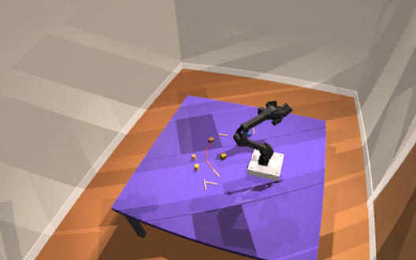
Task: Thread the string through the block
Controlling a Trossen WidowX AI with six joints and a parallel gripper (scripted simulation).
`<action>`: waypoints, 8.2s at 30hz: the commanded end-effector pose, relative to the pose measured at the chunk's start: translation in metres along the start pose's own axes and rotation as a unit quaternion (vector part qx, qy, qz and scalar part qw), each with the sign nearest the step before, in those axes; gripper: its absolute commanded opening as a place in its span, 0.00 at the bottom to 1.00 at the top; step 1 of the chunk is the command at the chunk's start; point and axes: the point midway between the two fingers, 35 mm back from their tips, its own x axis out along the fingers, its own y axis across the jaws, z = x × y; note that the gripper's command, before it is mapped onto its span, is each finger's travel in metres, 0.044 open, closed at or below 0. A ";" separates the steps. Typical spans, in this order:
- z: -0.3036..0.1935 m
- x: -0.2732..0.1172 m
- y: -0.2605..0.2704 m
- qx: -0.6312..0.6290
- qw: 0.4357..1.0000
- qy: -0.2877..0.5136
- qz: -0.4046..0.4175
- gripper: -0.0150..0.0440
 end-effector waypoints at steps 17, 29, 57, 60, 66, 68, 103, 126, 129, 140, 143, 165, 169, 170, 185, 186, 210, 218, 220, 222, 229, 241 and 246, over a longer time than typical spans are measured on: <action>-0.044 0.060 0.030 -0.132 0.951 0.144 0.239 1.00; -0.100 0.103 0.105 -0.309 0.819 0.245 0.417 1.00; -0.267 0.020 0.318 -0.789 0.177 0.120 0.576 1.00; -0.268 0.019 0.318 -0.791 0.172 0.118 0.576 1.00; -0.268 0.019 0.318 -0.791 0.172 0.118 0.576 1.00; -0.268 0.019 0.318 -0.791 0.172 0.118 0.576 1.00; -0.268 0.018 0.317 -0.788 0.174 0.121 0.578 0.25; -0.268 0.018 0.317 -0.788 0.174 0.121 0.578 0.52; -0.268 0.018 0.317 -0.788 0.174 0.121 0.578 0.65; -0.268 0.018 0.317 -0.788 0.174 0.121 0.578 0.26; -0.268 0.018 0.317 -0.788 0.174 0.121 0.578 0.25; -0.292 -0.067 0.395 -0.790 -0.159 -0.128 0.578 0.65; -0.296 -0.076 0.400 -0.784 -0.187 -0.149 0.573 0.83; -0.296 -0.076 0.400 -0.784 -0.187 -0.149 0.573 0.88; -0.296 -0.076 0.400 -0.784 -0.187 -0.149 0.573 0.60; -0.296 -0.076 0.400 -0.784 -0.187 -0.149 0.573 0.56; -0.309 -0.072 0.402 -0.784 -0.187 -0.149 0.573 0.46; -0.321 -0.068 0.402 -0.784 -0.187 -0.149 0.573 0.46; -0.324 -0.067 0.402 -0.784 -0.187 -0.149 0.573 0.46; -0.328 -0.066 0.402 -0.784 -0.187 -0.149 0.573 0.46; -0.338 -0.063 0.402 -0.784 -0.188 -0.149 0.573 0.46; -0.353 -0.058 0.401 -0.784 -0.188 -0.149 0.573 0.46; -0.351 -0.059 0.402 -0.784 -0.186 -0.148 0.574 0.42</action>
